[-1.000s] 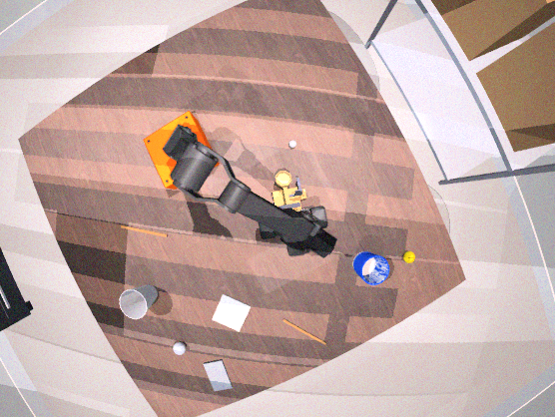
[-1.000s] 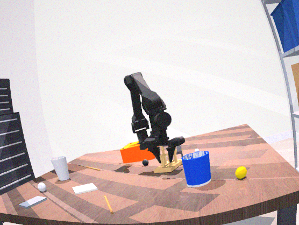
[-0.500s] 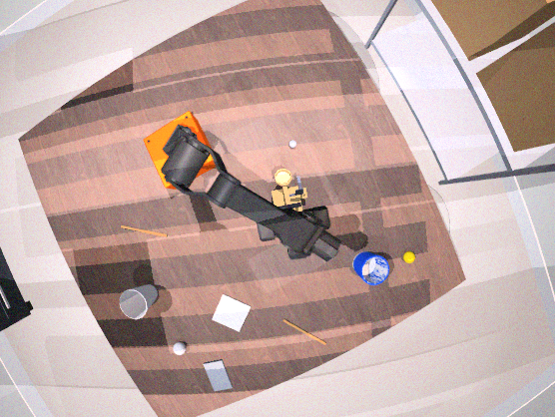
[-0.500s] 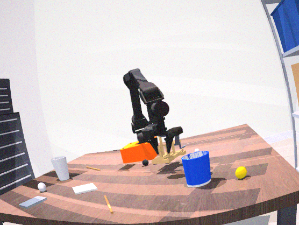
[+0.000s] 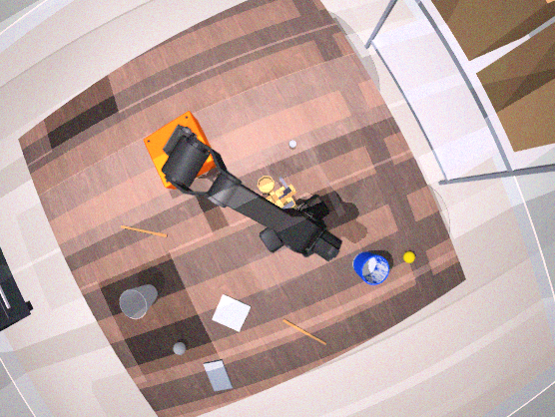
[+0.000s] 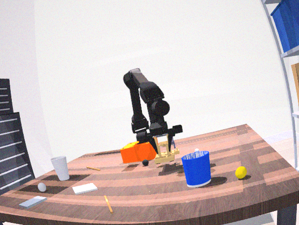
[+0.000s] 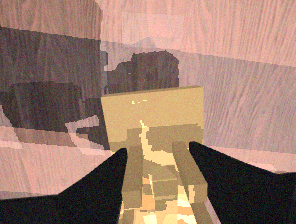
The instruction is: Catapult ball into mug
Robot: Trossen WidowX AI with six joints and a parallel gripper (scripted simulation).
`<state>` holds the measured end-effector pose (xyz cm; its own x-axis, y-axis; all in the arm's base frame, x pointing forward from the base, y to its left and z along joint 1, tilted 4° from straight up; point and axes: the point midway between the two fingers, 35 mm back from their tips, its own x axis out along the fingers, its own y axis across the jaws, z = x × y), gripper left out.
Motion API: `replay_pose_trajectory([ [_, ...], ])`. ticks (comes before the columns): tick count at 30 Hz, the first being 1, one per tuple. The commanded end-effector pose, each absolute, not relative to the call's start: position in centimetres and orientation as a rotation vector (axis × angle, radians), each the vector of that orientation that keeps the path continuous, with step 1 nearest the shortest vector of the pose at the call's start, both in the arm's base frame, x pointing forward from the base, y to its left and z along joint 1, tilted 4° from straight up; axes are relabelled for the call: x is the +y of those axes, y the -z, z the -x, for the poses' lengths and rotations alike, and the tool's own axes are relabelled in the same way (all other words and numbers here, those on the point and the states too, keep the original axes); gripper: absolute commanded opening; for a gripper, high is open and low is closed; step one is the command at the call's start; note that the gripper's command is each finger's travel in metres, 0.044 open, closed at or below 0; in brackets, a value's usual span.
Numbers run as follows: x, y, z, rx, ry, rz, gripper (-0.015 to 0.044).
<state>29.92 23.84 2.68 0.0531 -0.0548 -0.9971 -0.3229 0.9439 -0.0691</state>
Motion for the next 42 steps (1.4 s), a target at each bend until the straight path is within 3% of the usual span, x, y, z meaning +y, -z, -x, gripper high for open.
replay_pose_trajectory([
  [1,24.4,-2.9,-30.0,1.494,-0.313,0.407,0.0000],
  [9,25.7,-2.8,-29.7,1.460,-0.501,0.601,0.0000],
  [42,25.9,1.4,-29.8,1.460,-0.506,0.605,0.0000],
])
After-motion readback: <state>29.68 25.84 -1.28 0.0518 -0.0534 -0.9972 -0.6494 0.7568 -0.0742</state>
